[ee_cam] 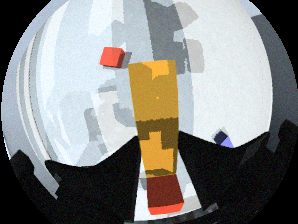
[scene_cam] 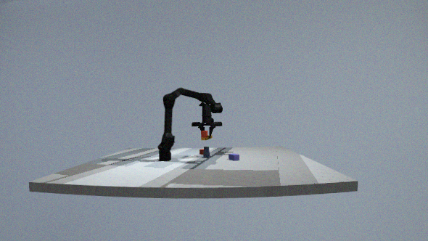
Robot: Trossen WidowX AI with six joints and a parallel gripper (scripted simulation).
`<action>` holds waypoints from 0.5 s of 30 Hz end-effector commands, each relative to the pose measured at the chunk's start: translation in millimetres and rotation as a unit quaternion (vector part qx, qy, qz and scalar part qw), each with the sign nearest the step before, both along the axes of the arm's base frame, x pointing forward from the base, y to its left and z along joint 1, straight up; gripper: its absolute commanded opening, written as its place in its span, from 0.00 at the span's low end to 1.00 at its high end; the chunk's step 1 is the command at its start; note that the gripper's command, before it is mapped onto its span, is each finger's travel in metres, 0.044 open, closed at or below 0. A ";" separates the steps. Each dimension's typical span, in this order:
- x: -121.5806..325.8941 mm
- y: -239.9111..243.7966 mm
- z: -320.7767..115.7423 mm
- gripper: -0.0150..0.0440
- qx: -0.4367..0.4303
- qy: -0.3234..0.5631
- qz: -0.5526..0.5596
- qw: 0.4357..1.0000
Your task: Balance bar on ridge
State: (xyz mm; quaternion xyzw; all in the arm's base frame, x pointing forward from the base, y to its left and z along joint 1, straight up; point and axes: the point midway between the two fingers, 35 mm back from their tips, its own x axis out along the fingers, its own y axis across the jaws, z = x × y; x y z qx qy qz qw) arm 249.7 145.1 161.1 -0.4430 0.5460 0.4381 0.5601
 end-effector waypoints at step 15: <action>2.0 2.4 -27.1 0.25 0.002 0.000 -0.004 1.000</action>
